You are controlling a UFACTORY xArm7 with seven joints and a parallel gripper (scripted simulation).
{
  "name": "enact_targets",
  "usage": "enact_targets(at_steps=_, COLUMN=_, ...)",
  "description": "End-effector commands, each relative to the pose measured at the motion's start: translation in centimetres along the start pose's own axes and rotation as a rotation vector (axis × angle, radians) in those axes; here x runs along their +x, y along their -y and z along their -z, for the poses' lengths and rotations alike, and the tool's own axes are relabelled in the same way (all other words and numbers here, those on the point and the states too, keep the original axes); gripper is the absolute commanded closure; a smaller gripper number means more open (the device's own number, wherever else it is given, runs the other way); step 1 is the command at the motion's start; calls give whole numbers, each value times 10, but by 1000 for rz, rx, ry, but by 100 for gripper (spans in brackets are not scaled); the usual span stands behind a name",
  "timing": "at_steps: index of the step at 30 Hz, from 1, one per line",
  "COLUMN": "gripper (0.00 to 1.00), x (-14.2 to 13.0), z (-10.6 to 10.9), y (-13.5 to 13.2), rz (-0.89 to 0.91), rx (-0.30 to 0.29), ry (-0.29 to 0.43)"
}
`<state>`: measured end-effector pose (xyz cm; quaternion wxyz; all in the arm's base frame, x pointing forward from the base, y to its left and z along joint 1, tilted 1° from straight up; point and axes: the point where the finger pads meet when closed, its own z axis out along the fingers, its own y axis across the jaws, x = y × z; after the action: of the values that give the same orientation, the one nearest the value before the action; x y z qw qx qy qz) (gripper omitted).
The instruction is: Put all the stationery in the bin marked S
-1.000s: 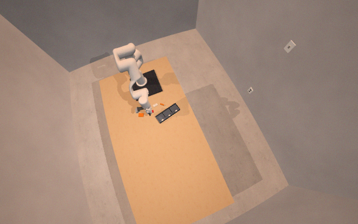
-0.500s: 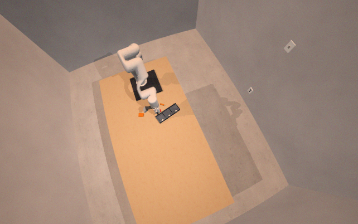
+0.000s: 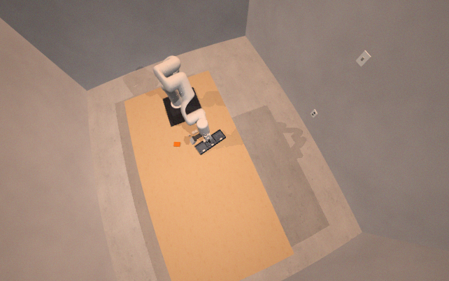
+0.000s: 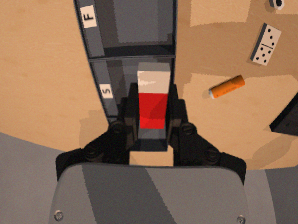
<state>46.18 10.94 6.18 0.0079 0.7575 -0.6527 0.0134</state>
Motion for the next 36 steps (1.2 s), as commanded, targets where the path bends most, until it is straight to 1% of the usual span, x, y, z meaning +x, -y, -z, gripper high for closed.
enact_targets(at_steps=1, gripper=100, x=-18, z=1, y=15, rz=52, rx=-2, ry=6)
enact_targets(at_steps=7, gripper=100, x=-20, z=1, y=18, rz=52, rx=-2, ry=6)
enact_targets(at_steps=20, gripper=100, x=-17, z=1, y=15, rz=52, rx=-2, ry=6)
enact_targets(at_steps=33, gripper=100, x=-17, z=-25, y=15, rz=52, rx=-2, ry=6)
enact_targets(at_steps=36, gripper=100, x=-17, z=-27, y=15, rz=52, rx=-2, ry=6)
